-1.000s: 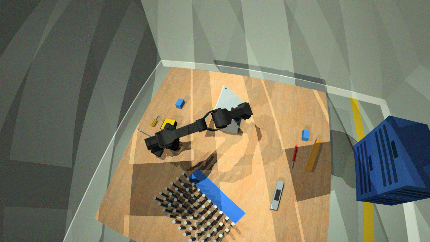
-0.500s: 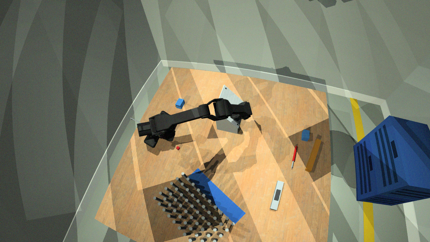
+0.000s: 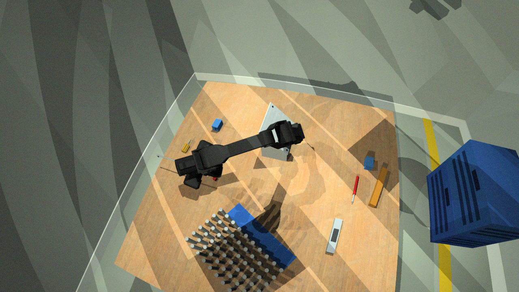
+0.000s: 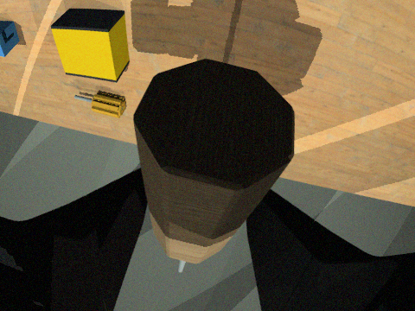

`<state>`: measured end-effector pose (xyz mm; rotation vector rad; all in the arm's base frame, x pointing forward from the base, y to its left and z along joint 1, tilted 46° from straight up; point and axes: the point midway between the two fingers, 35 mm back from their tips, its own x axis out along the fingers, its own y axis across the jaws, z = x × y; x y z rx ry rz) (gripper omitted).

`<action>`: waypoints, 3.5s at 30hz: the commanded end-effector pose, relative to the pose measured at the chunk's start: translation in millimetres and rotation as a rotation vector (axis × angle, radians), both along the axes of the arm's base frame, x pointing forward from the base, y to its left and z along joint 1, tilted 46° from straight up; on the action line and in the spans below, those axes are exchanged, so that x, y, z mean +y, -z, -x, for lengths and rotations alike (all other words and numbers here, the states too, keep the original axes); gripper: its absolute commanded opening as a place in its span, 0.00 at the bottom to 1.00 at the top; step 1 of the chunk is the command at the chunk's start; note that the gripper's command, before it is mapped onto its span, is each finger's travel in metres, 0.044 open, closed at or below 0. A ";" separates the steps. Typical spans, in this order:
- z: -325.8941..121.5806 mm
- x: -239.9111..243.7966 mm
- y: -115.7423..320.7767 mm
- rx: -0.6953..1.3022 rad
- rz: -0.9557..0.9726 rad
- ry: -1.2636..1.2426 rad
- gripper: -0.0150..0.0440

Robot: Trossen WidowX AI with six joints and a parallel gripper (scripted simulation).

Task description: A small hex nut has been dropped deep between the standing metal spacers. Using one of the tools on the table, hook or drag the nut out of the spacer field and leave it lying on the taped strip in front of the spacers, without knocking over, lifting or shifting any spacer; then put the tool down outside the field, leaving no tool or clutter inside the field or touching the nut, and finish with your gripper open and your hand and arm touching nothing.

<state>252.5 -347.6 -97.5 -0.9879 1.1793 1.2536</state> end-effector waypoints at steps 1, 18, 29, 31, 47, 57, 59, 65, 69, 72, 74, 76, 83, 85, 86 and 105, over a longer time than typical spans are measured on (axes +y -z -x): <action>-10.2 7.5 -17.3 -0.031 0.012 -0.035 0.25; -49.6 60.6 -97.8 -0.182 0.056 -0.193 0.25; -63.3 103.6 -143.9 -0.283 0.078 -0.301 0.25; -64.7 111.9 -151.7 -0.301 0.081 -0.321 0.25; -65.0 181.1 -206.1 -0.451 0.102 -0.483 0.25; -55.6 224.7 -232.4 -0.547 0.109 -0.587 0.25; -52.9 233.2 -236.9 -0.567 0.110 -0.608 0.25; -43.5 258.5 -248.9 -0.625 0.112 -0.672 0.25; -36.2 274.8 -255.7 -0.665 0.112 -0.714 0.25; -30.2 286.7 -260.1 -0.695 0.112 -0.746 0.25; -26.3 293.8 -262.5 -0.713 0.112 -0.766 0.25; -24.9 296.4 -263.3 -0.720 0.112 -0.773 0.25; -32.3 306.7 -250.3 -0.714 0.112 -0.776 0.25; -36.2 313.3 -242.6 -0.712 0.112 -0.777 0.25; -38.1 316.8 -238.7 -0.711 0.112 -0.777 0.25; -51.1 390.5 -170.9 -0.722 0.112 -0.773 0.25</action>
